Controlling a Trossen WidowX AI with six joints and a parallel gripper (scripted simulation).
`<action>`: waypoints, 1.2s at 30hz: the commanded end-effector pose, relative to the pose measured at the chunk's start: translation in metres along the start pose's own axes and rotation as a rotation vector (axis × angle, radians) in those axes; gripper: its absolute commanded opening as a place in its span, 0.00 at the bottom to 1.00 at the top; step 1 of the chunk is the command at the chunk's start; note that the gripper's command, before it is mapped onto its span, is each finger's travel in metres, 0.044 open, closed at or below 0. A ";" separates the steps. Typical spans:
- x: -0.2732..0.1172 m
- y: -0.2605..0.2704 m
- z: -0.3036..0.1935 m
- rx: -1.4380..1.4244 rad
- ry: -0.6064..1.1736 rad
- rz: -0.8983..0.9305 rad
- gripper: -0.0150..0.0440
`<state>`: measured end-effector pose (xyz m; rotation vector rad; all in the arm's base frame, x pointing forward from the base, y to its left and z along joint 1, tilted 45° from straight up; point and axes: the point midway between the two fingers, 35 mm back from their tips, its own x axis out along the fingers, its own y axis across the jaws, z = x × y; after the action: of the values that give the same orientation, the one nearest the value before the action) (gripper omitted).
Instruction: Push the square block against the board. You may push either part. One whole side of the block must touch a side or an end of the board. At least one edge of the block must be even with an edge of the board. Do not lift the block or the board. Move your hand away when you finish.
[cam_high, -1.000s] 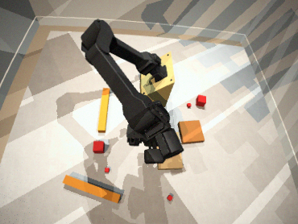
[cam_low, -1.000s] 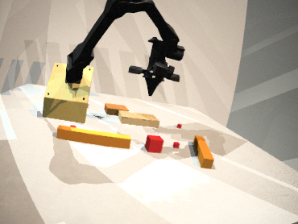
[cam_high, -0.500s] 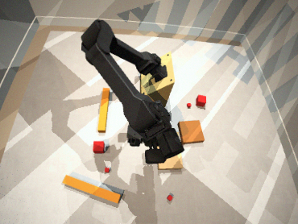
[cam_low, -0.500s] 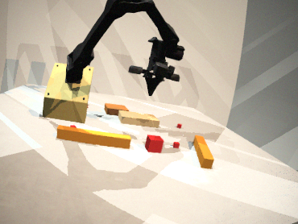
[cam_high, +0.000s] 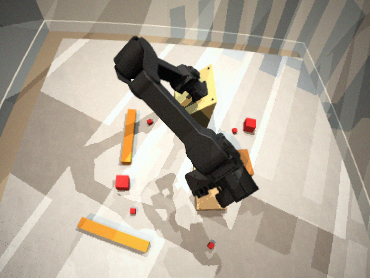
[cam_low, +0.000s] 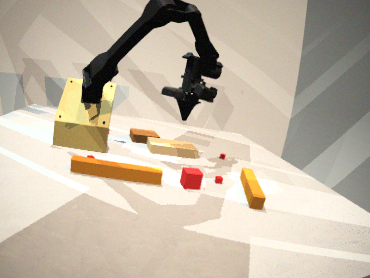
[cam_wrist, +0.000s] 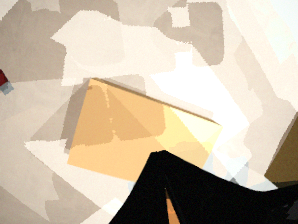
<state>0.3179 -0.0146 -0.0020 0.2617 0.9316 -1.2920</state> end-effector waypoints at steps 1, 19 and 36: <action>0.006 0.013 -0.017 -0.142 0.007 0.003 0.25; 0.033 0.045 -0.093 -0.757 0.009 0.007 0.25; 0.058 0.054 -0.144 -1.147 0.006 0.005 0.25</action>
<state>0.3002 0.0552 -0.1449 -0.6174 1.5082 -0.6017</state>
